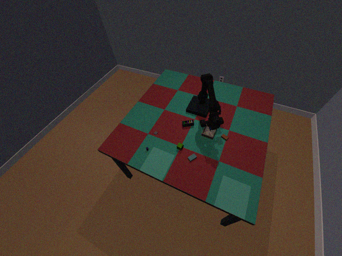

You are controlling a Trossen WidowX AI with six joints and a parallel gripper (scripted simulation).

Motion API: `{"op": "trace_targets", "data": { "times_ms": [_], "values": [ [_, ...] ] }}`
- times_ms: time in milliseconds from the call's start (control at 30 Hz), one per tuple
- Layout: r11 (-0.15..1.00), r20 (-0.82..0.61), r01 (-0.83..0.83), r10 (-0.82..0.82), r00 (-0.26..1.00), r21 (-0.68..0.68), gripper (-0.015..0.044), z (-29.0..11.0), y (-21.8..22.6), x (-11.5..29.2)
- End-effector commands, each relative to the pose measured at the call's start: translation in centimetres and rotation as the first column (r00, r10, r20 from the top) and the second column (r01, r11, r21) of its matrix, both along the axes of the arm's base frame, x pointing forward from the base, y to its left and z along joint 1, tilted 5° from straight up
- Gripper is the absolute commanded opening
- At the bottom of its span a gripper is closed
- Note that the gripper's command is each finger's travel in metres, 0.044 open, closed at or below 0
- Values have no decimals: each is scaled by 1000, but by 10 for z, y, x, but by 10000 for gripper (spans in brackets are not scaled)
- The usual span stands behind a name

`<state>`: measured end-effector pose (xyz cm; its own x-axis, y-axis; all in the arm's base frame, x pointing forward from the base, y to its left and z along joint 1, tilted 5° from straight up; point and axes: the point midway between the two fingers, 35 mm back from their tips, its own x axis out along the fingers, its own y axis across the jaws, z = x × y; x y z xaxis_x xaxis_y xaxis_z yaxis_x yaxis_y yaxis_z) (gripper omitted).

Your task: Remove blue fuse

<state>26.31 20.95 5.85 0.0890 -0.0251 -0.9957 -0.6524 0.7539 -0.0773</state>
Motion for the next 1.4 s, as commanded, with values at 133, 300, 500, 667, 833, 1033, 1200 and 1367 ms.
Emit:
{"op": "trace_targets", "data": {
  "times_ms": [133, 300, 500, 667, 833, 1033, 1200, 1367],
  "values": [
    [1000, 1, 0, 0, 1000, 1, 157, 0, 0, 0],
    [1000, 1, 0, 0, 1000, 1, 289, 0, 0, 0],
    [1000, -1, 0, 0, 1000, -5, 330, 37, 0, -4],
    [1000, -1, 0, 0, 1000, -5, 330, 37, 0, -4],
    [1000, -1, 0, 0, 1000, -5, 330, 37, 0, -4],
    [1000, -3, -6, 6, 1000, -2, 330, 36, 1, -4],
    [1000, -3, -6, 6, 1000, -2, 330, 36, 1, -4],
    [1000, -3, -6, 6, 1000, -2, 330, 36, 1, -4]
  ]
}}
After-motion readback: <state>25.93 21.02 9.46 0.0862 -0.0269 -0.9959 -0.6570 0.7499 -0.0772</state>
